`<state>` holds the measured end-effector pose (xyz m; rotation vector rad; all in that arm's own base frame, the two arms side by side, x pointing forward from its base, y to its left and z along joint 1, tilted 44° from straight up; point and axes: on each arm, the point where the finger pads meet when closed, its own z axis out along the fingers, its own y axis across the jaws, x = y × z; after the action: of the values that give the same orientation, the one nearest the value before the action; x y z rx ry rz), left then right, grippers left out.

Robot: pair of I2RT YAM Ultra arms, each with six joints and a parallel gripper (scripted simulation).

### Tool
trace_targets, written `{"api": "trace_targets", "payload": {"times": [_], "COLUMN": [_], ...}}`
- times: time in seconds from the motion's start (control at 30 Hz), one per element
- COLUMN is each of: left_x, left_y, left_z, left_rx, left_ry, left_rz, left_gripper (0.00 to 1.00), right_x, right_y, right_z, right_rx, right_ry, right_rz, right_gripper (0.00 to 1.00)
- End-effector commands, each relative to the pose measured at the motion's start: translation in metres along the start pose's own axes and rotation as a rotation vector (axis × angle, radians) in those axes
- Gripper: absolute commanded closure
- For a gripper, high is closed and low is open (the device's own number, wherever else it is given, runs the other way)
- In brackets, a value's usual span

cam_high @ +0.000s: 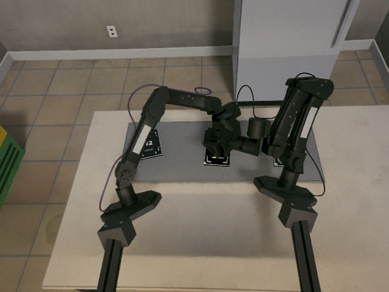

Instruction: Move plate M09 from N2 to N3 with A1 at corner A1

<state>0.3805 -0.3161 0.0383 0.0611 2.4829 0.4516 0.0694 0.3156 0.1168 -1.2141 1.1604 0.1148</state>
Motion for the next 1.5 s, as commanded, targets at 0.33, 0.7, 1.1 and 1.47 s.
{"api": "trace_targets", "payload": {"times": [0.33, 0.7, 1.1, 1.47], "left_x": [-0.003, 0.000, -0.003, -0.005], "left_y": [-0.001, -0.001, 0.000, 0.000], "left_z": [-0.006, 0.021, 0.016, 0.009], "left_rx": [0.012, 0.003, 0.003, 0.002], "left_ry": [-0.020, -0.021, 0.024, 0.021], "left_rz": [-0.004, 0.010, 0.004, 0.012], "left_gripper": [0.20, 0.20, 0.20, 0.20], "right_x": [0.003, 0.003, 0.003, 0.003], "right_y": [0.005, 0.005, 0.005, 0.005], "right_z": [-0.002, -0.002, -0.002, -0.002], "right_rx": [-0.014, -0.014, -0.014, -0.014], "right_ry": [0.000, 0.000, 0.000, 0.000], "right_rz": [-0.019, -0.019, -0.019, -0.019], "right_gripper": [0.00, 0.00, 0.00, 0.00]}}
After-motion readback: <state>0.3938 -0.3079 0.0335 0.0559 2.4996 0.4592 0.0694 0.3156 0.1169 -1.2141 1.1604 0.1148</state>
